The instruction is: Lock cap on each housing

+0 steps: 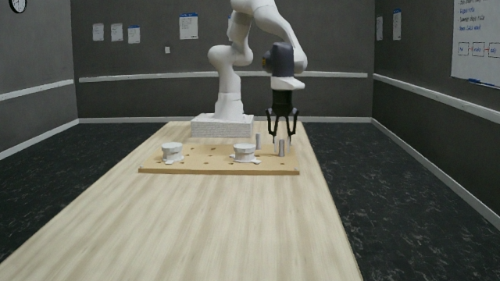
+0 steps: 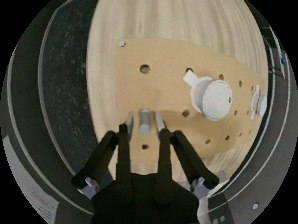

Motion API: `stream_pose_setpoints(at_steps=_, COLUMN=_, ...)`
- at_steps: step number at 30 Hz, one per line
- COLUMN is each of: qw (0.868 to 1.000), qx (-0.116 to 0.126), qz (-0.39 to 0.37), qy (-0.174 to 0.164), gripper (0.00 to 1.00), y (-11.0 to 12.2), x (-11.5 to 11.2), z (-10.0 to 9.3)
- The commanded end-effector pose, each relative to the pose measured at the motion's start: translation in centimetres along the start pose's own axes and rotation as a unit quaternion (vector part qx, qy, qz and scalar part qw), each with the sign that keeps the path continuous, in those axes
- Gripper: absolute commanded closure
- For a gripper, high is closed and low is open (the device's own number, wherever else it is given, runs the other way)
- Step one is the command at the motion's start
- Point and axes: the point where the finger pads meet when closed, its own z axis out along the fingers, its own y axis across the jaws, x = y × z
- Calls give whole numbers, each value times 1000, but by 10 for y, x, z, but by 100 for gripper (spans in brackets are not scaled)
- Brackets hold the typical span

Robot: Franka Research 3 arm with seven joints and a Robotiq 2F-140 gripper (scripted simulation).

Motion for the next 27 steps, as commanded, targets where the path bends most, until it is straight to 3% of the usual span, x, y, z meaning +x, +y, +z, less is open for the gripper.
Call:
stream_pose_setpoints(at_steps=1, qw=1000, qx=1, qz=-1, qy=1, gripper=64, y=0, x=2, z=-2)
stream_pose_setpoints(at_steps=12, qw=1000, qx=1, qz=-1, qy=1, gripper=64, y=0, x=2, z=-10)
stream_pose_setpoints(at_steps=27, qw=1000, qx=1, qz=-1, qy=1, gripper=64, y=0, x=2, z=-34)
